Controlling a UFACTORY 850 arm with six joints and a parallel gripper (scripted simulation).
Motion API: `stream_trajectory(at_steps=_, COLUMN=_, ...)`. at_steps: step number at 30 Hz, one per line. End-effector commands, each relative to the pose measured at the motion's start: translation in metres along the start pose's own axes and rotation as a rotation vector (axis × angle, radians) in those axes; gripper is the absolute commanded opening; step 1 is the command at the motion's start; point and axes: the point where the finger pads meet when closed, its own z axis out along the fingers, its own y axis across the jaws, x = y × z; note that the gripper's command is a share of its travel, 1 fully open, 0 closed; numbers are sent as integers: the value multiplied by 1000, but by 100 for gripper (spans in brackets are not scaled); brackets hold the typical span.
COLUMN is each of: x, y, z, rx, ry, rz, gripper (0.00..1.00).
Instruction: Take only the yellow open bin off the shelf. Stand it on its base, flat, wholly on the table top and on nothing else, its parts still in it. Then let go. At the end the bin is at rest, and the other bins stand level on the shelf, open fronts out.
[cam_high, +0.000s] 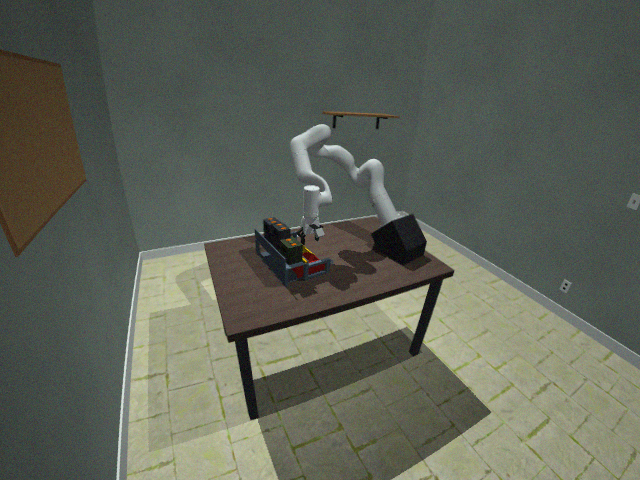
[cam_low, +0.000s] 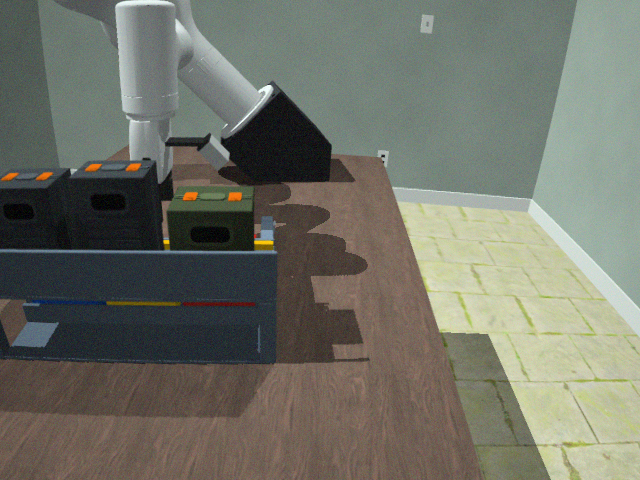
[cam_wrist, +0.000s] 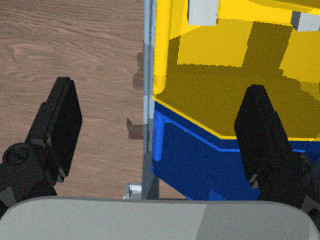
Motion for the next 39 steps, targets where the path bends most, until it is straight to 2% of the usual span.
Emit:
stream_trajectory(at_steps=1, x=0, y=2, z=3, rx=-3, ry=0, rz=1, gripper=100)
stream_trajectory(at_steps=8, x=0, y=2, z=3, rx=-3, ry=0, rz=1, gripper=100)
stream_trajectory(at_steps=13, x=0, y=2, z=47, rx=-3, ry=0, rz=1, gripper=100)
stream_trajectory(at_steps=39, x=0, y=2, z=46, rx=-3, ry=0, rz=1, gripper=100)
